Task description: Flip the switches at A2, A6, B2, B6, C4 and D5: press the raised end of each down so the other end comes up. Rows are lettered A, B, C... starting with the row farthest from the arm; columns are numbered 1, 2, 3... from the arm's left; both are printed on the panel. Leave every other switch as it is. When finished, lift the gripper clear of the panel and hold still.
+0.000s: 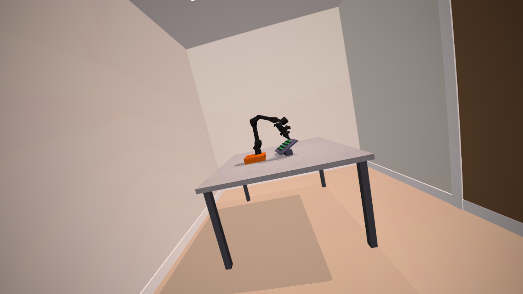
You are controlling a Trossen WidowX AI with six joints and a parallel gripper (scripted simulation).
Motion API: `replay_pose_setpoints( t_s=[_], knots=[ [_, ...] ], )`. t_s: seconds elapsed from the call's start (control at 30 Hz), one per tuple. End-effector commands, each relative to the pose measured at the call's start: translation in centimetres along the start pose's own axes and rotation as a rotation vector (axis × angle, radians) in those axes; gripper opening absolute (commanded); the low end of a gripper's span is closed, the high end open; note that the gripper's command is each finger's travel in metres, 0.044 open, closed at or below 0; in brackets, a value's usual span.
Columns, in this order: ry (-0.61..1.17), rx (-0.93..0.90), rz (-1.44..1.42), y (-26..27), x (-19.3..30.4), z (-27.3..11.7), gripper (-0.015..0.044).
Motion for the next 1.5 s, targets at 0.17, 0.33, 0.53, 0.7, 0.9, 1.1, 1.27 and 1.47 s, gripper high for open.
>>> replay_pose_setpoints(
  t_s=[0.17,0.33,0.53,0.7,0.9,1.1,1.27,1.47],
  knots=[
    [0.006,-0.001,0.007,0.0,0.1,1.3,0.0000],
    [0.006,-0.001,0.007,0.0,0.1,1.7,0.0000],
    [0.006,-0.001,0.007,0.0,0.1,1.7,0.0000],
    [0.006,-0.001,0.007,0.0,0.1,1.7,0.0000],
    [0.006,-0.001,0.007,0.0,0.1,1.7,0.0000],
    [0.006,-0.001,0.007,0.0,0.1,1.8,0.0000],
    [0.006,-0.001,0.007,0.0,0.1,1.9,0.0000],
    [0.006,-0.001,0.007,0.0,0.1,1.9,0.0000]
  ],
)
Point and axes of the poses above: the point midway between the two fingers, 35 mm back from their tips, its own z axis out along the fingers, its own y axis across the jaws, x = y × z, the point moved 8 cm from there along -z, back along the fingers, and after that the axes turned 13 degrees about -z, right-handed, at the moved point
